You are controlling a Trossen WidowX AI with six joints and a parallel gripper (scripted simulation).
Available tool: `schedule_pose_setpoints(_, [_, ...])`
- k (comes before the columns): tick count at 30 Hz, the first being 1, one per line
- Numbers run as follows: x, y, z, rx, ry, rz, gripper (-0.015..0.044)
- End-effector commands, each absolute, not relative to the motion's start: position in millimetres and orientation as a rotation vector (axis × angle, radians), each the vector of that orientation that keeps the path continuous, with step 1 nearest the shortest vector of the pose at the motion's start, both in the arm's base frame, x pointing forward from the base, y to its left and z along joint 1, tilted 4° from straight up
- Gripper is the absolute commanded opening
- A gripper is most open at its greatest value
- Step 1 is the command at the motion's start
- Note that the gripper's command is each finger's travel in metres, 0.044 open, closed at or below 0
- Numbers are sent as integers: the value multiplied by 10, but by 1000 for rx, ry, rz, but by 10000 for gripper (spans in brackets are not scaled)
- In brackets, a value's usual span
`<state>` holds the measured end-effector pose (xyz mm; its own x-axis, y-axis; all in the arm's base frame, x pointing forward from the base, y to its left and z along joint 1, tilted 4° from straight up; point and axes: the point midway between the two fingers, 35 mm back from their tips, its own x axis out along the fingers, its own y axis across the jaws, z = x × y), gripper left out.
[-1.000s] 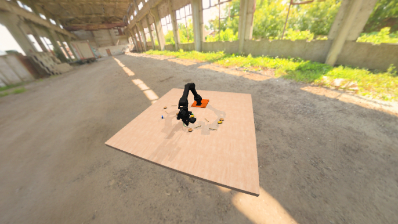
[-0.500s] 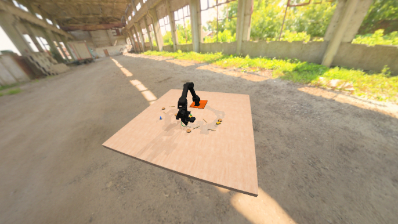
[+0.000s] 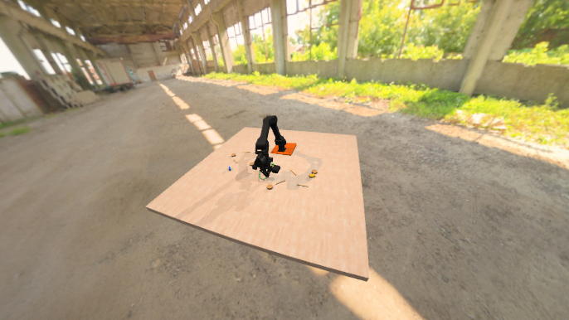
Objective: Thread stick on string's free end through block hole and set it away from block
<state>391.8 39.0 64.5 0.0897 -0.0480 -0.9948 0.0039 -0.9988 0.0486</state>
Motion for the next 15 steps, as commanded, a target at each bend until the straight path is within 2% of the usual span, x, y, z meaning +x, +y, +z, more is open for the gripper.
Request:
schedule_pose_setpoints(1, [3875, 389, 638, 2283, -30, -2085, 0])
schedule_pose_setpoints(15, [3698, 376, 608, 2263, 6, -2069, 0])
